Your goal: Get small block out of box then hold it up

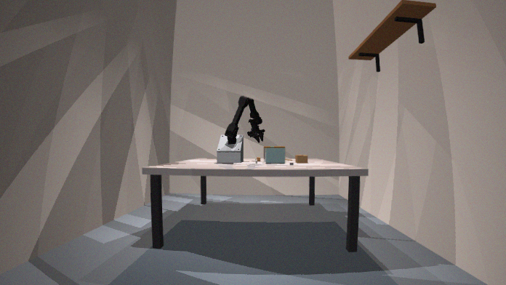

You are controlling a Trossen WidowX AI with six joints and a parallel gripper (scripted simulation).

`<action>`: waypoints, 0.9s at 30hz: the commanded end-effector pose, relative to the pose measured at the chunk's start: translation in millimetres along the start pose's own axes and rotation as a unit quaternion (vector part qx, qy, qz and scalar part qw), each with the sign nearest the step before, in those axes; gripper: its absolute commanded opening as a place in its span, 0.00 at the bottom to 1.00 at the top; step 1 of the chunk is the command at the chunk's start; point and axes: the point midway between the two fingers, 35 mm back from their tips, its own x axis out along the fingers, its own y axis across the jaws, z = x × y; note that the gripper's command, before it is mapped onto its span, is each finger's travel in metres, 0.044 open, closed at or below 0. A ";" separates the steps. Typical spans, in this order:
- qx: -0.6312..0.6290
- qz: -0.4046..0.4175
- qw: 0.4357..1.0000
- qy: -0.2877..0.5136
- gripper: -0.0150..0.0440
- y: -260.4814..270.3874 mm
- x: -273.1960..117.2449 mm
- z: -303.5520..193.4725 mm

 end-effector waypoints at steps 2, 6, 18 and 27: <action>-0.291 0.018 0.956 0.030 0.74 1.9 5.0 11.5; -0.291 0.018 0.956 0.030 0.74 1.9 5.0 11.5; -0.291 0.018 0.956 0.030 0.74 9.8 44.0 21.8; -0.291 0.020 0.956 0.031 0.74 31.2 91.8 36.9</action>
